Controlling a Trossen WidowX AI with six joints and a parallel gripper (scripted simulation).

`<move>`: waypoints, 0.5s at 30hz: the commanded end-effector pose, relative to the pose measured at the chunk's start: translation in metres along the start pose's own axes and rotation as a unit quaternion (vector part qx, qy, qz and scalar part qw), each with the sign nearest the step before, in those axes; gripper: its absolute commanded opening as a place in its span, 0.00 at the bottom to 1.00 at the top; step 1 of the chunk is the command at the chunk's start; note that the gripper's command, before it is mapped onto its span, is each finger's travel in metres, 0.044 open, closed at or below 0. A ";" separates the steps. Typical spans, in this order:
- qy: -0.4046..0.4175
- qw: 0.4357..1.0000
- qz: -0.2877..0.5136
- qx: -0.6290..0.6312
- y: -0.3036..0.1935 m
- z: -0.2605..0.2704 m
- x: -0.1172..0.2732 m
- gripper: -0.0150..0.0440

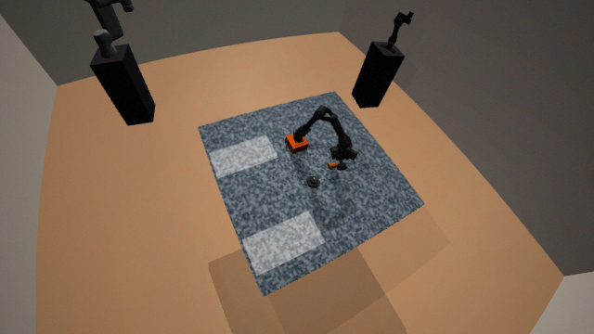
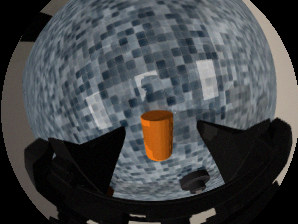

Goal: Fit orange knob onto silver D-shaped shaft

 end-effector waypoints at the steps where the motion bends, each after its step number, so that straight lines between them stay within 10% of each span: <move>1: 0.006 1.000 0.003 -0.001 -0.002 0.003 -0.009 1.00; 10: 0.006 1.000 0.003 -0.001 -0.003 0.004 -0.021 1.00; 15: 0.006 1.000 0.003 -0.001 -0.003 0.004 -0.021 0.78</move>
Point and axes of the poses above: the point midway between the two fingers, 35 mm back from their tips, its own x axis back along the fingers, its own z axis across the jaws, y = z × x, the point moved 2 cm from there along x, back along the fingers, and after that the axes turned 4 degrees about -x, right-handed, at the moved point
